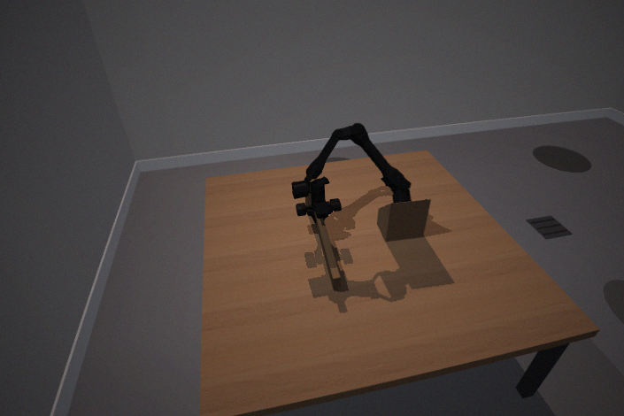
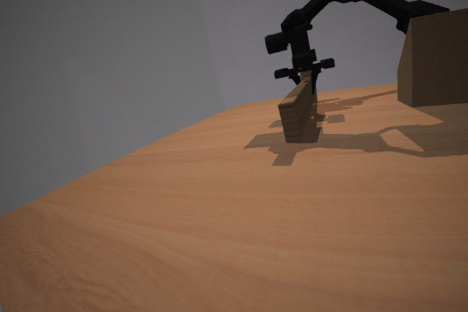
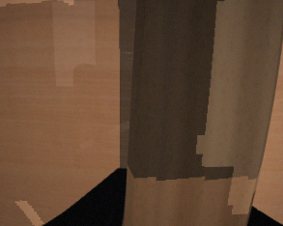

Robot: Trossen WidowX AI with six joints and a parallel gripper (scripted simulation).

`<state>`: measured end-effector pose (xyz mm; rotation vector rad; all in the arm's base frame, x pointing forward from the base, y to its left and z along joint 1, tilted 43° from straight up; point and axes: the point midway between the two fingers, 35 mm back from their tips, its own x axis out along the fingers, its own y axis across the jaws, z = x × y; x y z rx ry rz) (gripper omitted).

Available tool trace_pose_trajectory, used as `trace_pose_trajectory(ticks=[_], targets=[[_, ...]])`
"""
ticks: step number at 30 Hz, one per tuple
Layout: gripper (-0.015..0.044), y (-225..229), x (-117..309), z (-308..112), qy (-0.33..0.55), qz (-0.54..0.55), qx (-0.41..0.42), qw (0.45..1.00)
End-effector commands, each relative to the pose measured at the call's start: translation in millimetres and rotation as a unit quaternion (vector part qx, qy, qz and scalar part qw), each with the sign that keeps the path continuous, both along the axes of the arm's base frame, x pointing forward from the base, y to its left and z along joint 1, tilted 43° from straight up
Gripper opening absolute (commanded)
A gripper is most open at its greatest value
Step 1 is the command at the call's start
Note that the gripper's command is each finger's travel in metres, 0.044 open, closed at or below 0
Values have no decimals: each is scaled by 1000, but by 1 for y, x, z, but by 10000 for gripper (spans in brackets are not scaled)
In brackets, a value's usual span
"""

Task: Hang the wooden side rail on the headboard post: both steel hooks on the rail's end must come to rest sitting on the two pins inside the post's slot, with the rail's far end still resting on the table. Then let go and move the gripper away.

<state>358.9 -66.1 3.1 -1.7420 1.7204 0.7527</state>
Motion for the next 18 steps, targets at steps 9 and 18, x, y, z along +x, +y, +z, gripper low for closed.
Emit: trace_pose_trajectory(ticks=[9,18], targets=[[0,4,6,6,-10,4,2,1000],[0,3,7,6,-10,4,2,1000]])
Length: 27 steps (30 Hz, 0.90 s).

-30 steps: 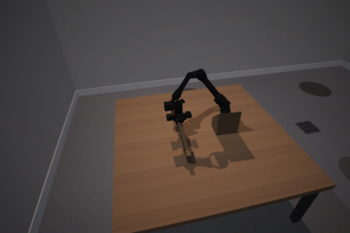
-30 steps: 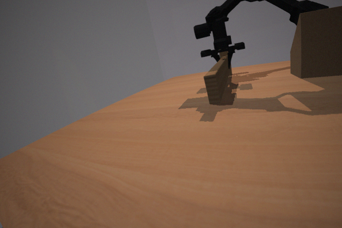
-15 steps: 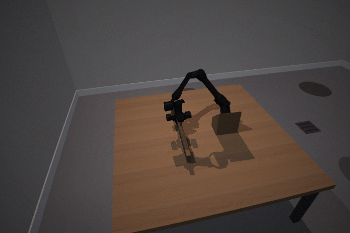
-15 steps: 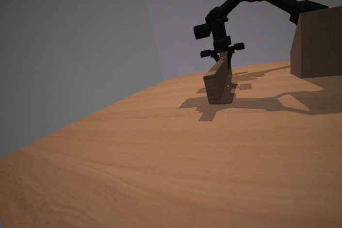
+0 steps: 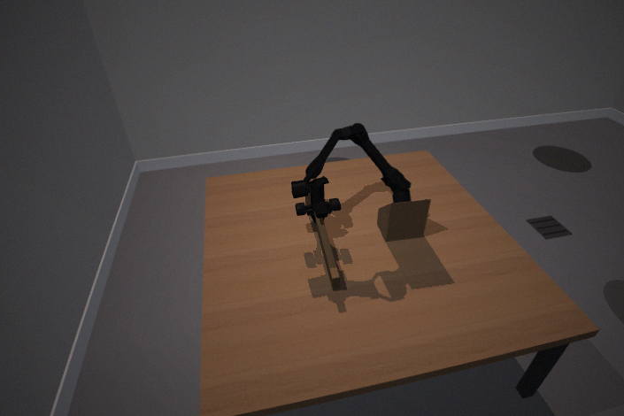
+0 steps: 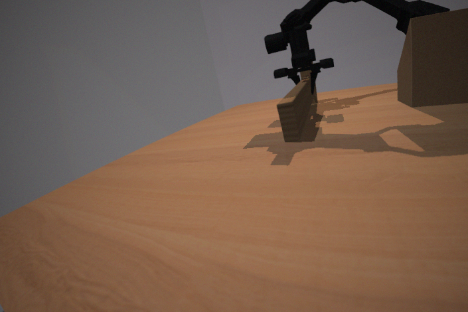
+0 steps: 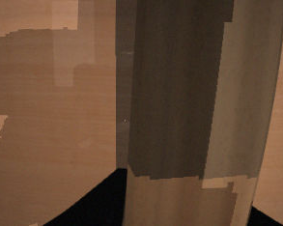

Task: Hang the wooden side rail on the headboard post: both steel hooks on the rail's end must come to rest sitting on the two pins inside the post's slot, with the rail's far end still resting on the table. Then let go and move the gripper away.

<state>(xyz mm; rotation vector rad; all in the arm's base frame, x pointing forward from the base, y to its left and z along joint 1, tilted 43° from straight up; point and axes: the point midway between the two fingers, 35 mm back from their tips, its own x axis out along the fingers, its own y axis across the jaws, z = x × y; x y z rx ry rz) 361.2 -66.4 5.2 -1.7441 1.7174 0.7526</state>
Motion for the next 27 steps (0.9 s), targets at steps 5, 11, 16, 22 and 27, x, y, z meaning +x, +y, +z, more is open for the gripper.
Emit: trace_pose_trajectory(ticks=[5,11,16,22,27], targets=[[0,2,6,4,-9,3,2,1000],[0,2,6,5,-9,3,2,1000],[0,2,7,5,-9,3,2,1000],[0,2,8,6,-9,3,2,1000],[0,1,8,6,-9,3,2,1000]])
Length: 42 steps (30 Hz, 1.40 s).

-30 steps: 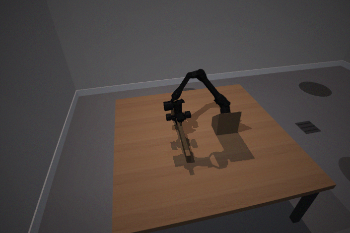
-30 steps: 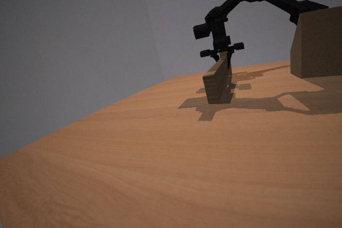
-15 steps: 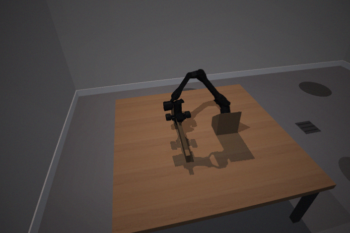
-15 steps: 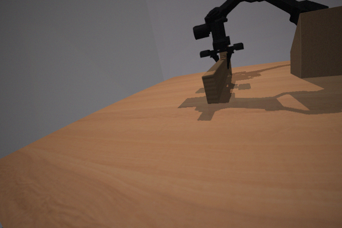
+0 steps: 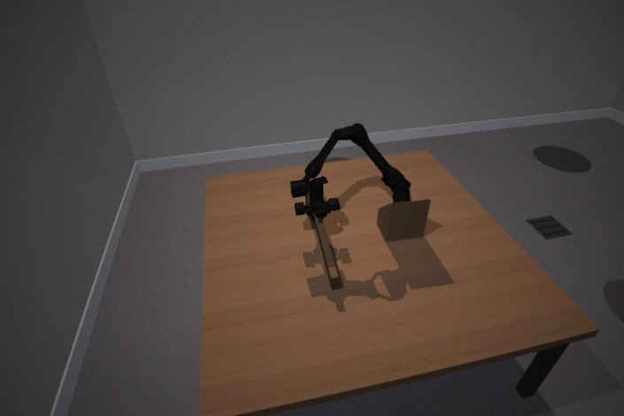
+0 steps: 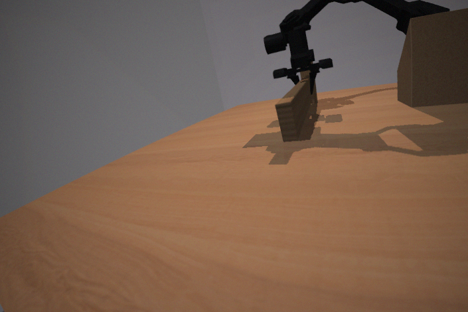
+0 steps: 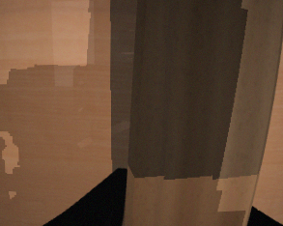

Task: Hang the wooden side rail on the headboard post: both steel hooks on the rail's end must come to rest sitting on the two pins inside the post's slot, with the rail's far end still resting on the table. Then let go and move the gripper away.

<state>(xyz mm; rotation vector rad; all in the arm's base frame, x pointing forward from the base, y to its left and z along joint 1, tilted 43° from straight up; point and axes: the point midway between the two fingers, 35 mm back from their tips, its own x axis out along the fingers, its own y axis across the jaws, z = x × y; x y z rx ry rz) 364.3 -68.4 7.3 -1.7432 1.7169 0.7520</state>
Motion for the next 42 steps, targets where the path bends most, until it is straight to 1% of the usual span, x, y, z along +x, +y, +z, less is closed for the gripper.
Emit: trace_pose_trajectory(ticks=[1,42], targets=[[0,3,5,4,-9,4,2,1000],[0,-1,5,6,-9,4,1,1000]])
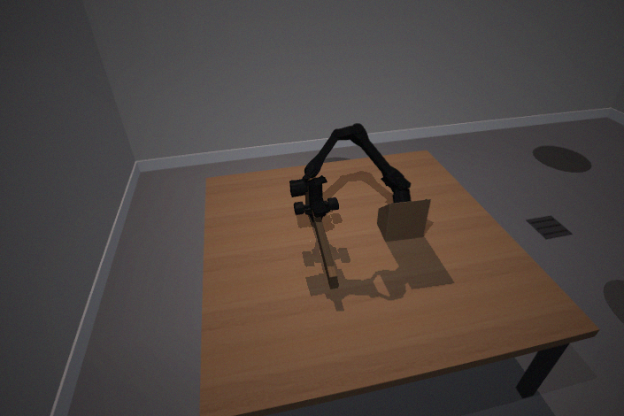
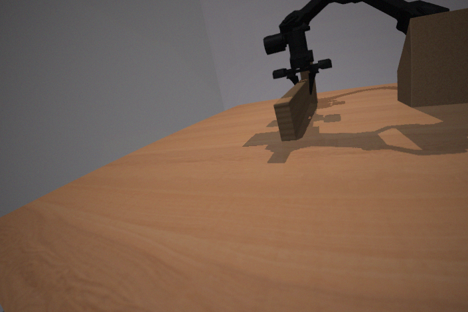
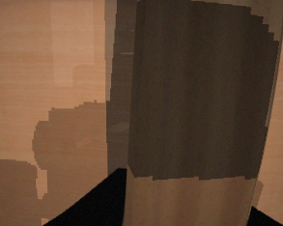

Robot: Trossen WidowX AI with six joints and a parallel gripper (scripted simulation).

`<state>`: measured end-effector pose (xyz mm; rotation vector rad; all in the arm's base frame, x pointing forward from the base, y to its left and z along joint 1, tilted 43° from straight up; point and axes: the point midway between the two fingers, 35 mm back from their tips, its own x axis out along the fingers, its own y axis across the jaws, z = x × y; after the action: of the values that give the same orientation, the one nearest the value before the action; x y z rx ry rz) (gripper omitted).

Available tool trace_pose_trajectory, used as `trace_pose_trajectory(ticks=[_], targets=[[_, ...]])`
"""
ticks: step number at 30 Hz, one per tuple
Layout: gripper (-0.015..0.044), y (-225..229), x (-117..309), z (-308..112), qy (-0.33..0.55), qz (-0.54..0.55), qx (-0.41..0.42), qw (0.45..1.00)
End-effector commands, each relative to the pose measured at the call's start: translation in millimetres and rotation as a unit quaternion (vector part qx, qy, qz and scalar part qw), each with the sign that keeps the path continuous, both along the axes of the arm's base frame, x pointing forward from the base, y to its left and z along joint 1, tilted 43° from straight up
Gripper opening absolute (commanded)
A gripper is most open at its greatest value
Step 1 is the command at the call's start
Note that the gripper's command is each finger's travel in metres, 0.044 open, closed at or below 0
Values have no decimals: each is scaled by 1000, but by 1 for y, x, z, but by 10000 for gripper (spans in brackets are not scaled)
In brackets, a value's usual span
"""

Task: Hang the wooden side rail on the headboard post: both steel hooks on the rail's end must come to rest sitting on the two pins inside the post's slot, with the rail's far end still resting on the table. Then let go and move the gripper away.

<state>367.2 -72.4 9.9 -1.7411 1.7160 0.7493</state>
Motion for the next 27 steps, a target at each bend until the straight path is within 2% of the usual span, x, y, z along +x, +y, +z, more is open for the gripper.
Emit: trace_pose_trajectory(ticks=[1,27], targets=[[0,3,2,4,-7,4,1,1000],[0,1,3,6,-7,4,1,1000]])
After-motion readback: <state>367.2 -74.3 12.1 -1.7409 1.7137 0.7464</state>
